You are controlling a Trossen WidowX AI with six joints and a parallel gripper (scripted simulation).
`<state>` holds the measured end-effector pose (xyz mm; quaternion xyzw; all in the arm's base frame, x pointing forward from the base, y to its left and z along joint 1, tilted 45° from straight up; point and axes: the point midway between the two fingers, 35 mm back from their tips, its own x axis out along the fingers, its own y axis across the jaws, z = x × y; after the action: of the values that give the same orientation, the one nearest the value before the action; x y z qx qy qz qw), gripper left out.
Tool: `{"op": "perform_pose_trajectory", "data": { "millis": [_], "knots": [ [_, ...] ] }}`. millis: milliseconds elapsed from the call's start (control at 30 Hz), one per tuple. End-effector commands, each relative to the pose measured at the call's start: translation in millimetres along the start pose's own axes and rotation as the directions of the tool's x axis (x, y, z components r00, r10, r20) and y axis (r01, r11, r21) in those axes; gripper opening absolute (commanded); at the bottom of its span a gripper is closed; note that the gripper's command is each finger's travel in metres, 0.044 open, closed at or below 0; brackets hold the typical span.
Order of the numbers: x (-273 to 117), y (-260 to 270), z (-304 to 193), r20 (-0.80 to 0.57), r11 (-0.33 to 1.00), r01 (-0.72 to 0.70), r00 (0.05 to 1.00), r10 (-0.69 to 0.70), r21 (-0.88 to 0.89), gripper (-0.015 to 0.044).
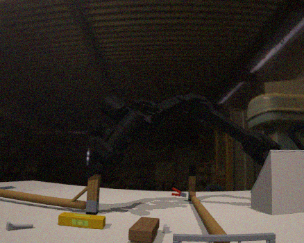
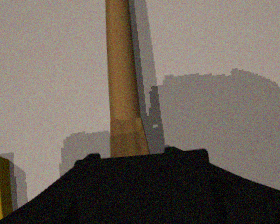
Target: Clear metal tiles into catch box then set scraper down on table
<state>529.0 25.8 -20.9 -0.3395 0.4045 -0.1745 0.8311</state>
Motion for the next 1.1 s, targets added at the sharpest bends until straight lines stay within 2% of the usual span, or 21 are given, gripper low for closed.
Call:
{"op": "perform_pose_trajectory", "data": {
  "millis": [0, 1067],
  "knots": [
    [-0.5, 0.2, -0.4, 0.000, 1.000, 0.000, 1.000, 0.000, 0.000, 0.0000],
    [-7.5, 1.9, -5.9, 0.005, 1.000, -0.002, 1.000, 0.002, 0.001, 0.0000]
  ]
}}
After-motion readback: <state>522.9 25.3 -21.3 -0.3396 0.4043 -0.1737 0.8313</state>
